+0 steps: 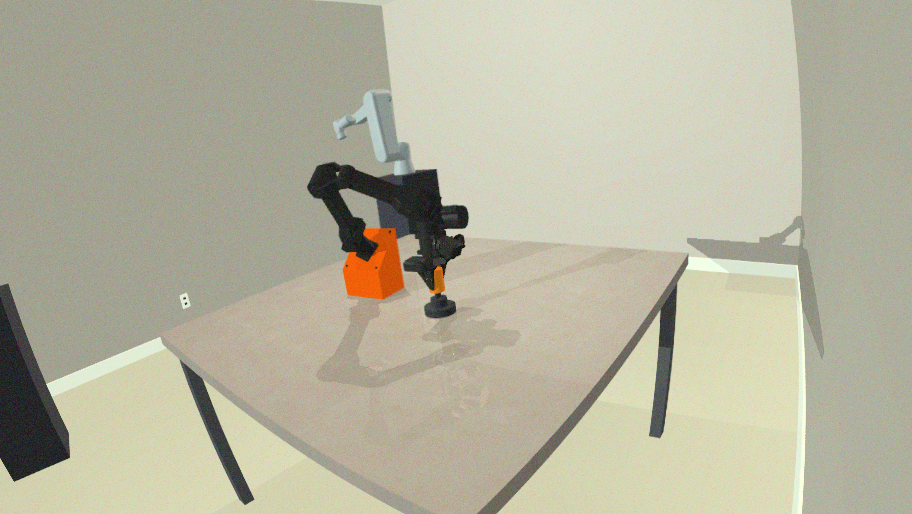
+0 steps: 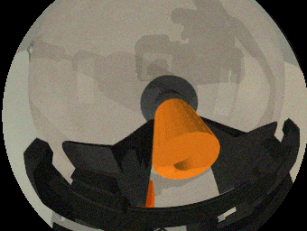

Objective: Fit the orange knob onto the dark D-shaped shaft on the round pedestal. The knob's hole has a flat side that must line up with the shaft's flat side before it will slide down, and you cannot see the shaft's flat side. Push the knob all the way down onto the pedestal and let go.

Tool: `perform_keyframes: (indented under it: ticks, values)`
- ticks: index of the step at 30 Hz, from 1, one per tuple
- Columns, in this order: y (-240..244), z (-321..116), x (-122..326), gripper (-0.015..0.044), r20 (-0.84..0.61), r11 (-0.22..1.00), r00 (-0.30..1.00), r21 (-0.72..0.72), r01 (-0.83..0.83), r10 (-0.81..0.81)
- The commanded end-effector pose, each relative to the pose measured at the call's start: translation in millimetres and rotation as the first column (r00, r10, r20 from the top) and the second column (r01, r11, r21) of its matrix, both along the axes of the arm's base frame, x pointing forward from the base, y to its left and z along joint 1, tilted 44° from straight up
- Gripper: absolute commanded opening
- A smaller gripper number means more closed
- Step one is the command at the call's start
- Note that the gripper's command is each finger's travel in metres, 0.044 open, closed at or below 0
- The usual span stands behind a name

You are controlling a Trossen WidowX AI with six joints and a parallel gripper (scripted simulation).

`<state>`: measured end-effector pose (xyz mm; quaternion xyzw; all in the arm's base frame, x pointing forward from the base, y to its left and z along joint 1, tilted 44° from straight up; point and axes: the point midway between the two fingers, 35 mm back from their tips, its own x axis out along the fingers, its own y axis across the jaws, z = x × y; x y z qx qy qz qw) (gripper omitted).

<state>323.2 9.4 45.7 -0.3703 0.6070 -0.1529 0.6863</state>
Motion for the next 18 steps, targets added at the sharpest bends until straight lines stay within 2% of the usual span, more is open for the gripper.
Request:
perform_keyframes:
  ticks: [1, 6, 18]
  values:
    - [0.4, -0.1, 0.3, 0.0, 0.168, 0.981, 0.967, 0.073, 0.181, -0.191]
    - [1.4, 0.0, 0.1, 0.0, 0.297, 0.932, 0.884, 0.161, 0.325, -0.36]
    - [-0.5, -1.5, 0.3, 0.0, 0.302, 0.929, 0.88, 0.165, 0.33, -0.366]
